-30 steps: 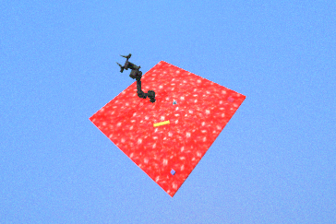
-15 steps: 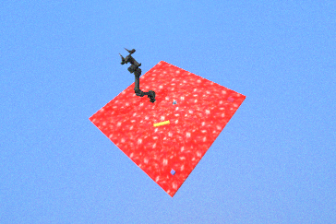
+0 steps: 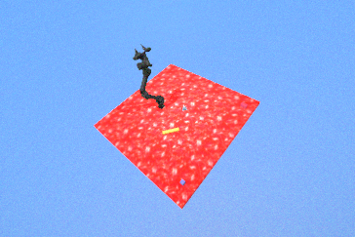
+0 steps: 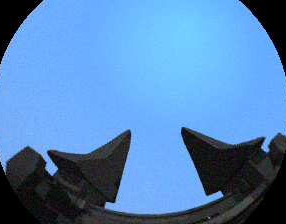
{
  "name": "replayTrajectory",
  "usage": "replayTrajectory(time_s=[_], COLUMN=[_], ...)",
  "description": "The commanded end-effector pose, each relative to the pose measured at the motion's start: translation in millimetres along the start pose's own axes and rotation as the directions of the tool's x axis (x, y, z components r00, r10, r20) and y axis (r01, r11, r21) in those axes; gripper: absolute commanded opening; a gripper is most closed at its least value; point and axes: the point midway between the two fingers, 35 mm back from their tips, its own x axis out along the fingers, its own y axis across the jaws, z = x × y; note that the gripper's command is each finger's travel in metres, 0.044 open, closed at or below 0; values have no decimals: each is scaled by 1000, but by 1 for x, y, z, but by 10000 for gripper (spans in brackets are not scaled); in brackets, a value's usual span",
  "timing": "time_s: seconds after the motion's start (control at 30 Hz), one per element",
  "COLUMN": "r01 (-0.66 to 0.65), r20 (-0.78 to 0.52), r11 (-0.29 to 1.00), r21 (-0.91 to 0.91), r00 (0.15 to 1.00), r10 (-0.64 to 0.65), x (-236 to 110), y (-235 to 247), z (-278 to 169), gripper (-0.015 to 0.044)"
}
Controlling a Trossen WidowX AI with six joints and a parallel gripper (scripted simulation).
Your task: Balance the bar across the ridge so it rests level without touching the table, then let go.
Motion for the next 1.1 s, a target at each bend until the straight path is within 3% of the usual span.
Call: replayTrajectory(time_s=[0.0, 0.57, 1.07], r01=[80, 291, 416], r20=[-74, -274, -419], r11=[996, 911, 757], r21=[-49, -291, -504], r00=[994, 888, 649], r10=[-83, -371, -635], x=[3, -20, -85], y=[-24, -105, -192], z=[-27, -97, -150], gripper=[315, 315, 315])
